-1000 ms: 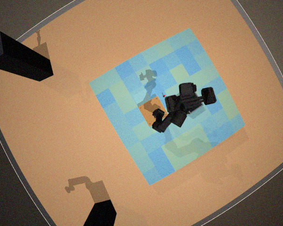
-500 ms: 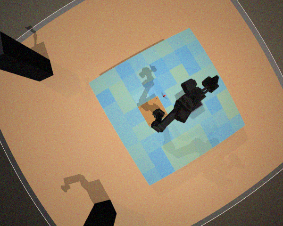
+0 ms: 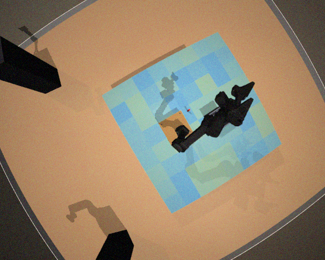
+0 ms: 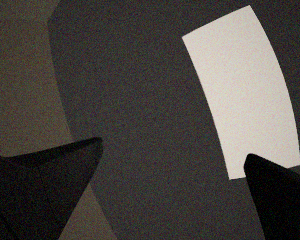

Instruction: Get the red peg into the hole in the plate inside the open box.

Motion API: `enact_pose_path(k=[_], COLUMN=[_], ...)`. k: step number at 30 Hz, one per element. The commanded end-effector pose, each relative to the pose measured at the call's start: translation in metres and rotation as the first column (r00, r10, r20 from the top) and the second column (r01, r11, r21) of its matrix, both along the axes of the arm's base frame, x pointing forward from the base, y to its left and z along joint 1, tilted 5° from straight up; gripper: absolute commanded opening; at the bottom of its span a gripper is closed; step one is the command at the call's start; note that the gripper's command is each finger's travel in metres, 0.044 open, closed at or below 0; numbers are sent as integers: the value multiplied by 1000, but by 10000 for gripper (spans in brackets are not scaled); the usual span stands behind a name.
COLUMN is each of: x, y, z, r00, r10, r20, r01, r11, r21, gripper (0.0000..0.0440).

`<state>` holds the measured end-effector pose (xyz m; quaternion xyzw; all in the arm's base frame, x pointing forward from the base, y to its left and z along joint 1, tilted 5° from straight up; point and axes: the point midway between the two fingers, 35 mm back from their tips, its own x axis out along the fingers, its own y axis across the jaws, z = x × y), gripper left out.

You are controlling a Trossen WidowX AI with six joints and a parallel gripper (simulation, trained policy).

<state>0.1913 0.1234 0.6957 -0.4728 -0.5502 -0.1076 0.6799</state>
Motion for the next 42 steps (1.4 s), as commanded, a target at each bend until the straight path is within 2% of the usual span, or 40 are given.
enact_pose_path(k=[1, 9, 17, 30, 42], x=[9, 41, 72, 110, 128], y=[-4, -9, -17, -30, -40], z=[-8, -38, -76, -152, -232], r00=[995, 934, 813, 532, 244], r10=[53, 189, 311, 487, 635], r20=[-81, -302, -492, -693, -733], r01=[-51, -156, -197, -122, 77], r11=[998, 979, 942, 854, 741], r21=[31, 132, 270, 506, 667], gripper=[440, 440, 440, 440, 440])
